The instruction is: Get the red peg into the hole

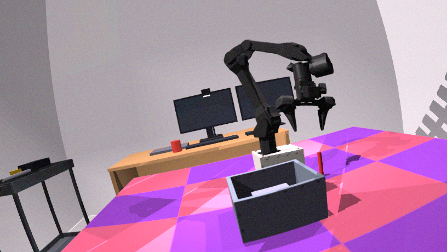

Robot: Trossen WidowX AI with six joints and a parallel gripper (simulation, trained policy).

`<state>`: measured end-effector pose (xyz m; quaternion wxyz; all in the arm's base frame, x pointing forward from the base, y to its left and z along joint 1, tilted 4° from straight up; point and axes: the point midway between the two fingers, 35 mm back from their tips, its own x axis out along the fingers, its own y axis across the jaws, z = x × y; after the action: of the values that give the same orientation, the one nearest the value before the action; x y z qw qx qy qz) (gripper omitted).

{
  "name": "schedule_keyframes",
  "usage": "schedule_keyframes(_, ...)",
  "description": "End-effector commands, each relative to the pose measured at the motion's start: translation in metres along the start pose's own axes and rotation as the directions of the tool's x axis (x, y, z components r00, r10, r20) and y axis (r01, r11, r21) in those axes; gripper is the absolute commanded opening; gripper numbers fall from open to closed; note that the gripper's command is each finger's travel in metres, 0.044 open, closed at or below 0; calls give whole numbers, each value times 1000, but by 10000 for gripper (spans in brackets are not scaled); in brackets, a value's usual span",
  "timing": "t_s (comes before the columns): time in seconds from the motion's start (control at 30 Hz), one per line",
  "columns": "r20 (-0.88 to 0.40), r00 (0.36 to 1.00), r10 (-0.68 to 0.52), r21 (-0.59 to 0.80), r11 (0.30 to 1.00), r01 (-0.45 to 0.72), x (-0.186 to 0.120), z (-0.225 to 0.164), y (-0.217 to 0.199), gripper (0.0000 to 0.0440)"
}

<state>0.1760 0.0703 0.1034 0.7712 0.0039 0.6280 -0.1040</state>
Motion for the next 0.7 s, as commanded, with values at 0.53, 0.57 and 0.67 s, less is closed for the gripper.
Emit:
schedule_keyframes(0.53, -258, 956, -142, 383, 893, 236, 47, -21, 9, 438)
schedule_keyframes(0.57, -263, 954, -145, 389, 889, 242, 49, -22, 10, 437)
schedule_keyframes(0.67, -273, 950, -153, 401, 879, 257, 58, -23, 13, 435)
